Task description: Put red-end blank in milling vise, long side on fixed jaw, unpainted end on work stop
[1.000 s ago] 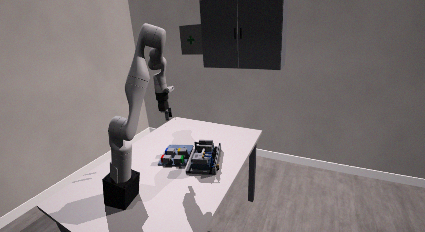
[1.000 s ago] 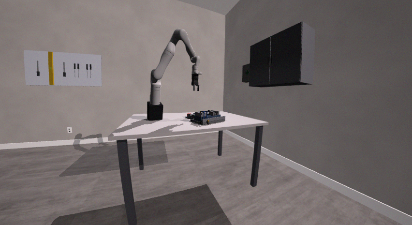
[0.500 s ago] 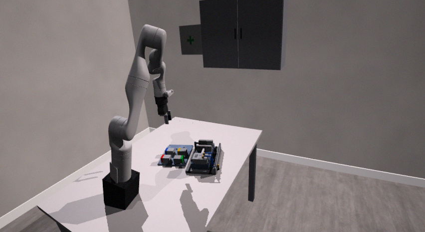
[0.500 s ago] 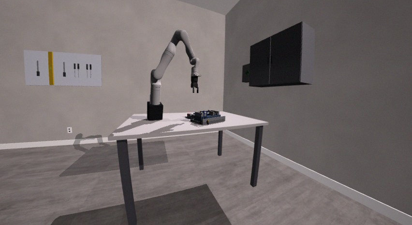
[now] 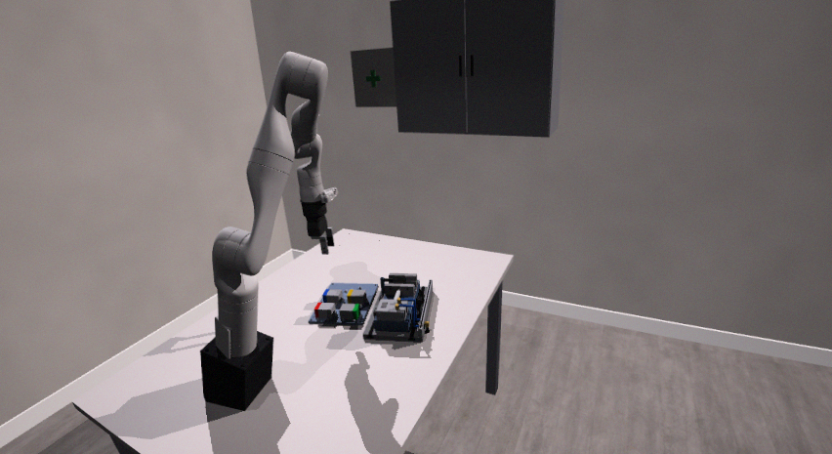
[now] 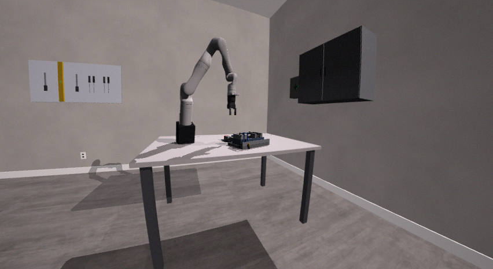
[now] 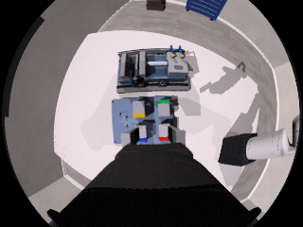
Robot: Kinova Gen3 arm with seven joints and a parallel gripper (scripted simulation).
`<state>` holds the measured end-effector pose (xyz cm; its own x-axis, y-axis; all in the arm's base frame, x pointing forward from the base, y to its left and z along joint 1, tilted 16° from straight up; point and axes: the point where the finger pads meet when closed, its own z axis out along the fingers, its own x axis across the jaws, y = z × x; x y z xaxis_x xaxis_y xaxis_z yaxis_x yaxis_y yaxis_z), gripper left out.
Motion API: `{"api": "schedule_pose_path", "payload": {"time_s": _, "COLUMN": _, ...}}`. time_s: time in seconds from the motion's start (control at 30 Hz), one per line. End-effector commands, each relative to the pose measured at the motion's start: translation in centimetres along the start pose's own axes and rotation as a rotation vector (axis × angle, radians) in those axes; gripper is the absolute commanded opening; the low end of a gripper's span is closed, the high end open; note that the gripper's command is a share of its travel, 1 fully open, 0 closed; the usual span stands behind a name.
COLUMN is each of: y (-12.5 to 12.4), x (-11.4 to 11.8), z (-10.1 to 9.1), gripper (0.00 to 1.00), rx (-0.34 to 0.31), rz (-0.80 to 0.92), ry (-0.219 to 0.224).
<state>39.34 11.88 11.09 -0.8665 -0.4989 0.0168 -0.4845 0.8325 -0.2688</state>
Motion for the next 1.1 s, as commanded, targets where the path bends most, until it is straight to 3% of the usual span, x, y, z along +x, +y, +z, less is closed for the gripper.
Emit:
{"api": "schedule_pose_path", "payload": {"time_s": 0.0, "y": 0.3, "x": 0.5, "z": 1.1, "gripper": 1.0, "rx": 0.0, "rz": -0.007, "ry": 0.012}}
{"api": "schedule_pose_path", "payload": {"time_s": 0.2, "y": 0.8, "x": 1.0, "z": 2.9, "gripper": 1.0, "rx": 0.0, "rz": -0.009, "ry": 0.016}}
{"api": "schedule_pose_path", "payload": {"time_s": 0.3, "y": 0.7, "x": 0.9, "z": 2.8, "gripper": 1.0, "rx": 0.0, "rz": -0.003, "ry": 0.007}}
{"api": "schedule_pose_path", "payload": {"time_s": 0.77, "y": 1.8, "x": 2.1, "z": 7.2, "gripper": 1.0, "rx": 0.0, "rz": -0.009, "ry": 0.016}}
{"api": "schedule_pose_path", "payload": {"time_s": 0.87, "y": 1.6, "x": 1.9, "z": 7.1, "gripper": 1.0, "rx": 0.0, "rz": -0.002, "ry": 0.006}}
{"api": "schedule_pose_path", "payload": {"time_s": 1.07, "y": 2.2, "x": 2.6, "z": 9.2, "gripper": 1.0, "rx": 0.0, "rz": -0.005, "ry": 0.01}}
